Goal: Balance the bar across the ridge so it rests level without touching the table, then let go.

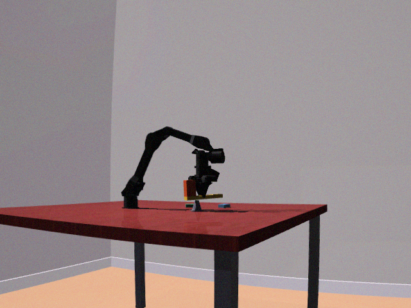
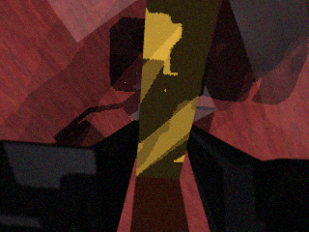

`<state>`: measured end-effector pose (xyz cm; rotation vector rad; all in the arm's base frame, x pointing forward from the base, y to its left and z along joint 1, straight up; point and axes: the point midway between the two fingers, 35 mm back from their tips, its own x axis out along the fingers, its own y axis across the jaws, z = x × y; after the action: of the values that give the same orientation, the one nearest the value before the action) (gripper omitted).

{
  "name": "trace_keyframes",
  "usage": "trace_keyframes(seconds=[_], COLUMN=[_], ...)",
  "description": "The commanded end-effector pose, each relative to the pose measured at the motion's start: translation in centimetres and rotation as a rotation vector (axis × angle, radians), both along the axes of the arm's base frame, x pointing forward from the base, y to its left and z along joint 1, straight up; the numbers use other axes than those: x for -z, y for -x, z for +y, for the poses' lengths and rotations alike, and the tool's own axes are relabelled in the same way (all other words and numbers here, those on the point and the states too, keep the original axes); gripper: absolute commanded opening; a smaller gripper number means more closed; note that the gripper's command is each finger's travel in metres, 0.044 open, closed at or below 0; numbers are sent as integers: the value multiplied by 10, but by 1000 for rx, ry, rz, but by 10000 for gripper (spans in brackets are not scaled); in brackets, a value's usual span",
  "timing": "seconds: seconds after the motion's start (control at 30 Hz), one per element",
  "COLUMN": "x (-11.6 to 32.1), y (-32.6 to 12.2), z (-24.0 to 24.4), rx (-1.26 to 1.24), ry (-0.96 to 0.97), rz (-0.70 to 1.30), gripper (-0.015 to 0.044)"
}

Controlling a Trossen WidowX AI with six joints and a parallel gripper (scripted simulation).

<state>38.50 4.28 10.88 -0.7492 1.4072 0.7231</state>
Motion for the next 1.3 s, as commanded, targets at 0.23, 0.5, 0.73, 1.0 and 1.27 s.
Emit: trace_keyframes(seconds=[0.23,0.5,0.73,1.0,1.27], x=[1,2,2,3,4], y=[0,0,0,0,0], z=[0,0,0,0,0], rx=[-2,-2,-2,-2,-2], ry=[-3,-3,-3,-3,-3], rz=[0,0,0,0,0], gripper=[0,0,0,0,0])
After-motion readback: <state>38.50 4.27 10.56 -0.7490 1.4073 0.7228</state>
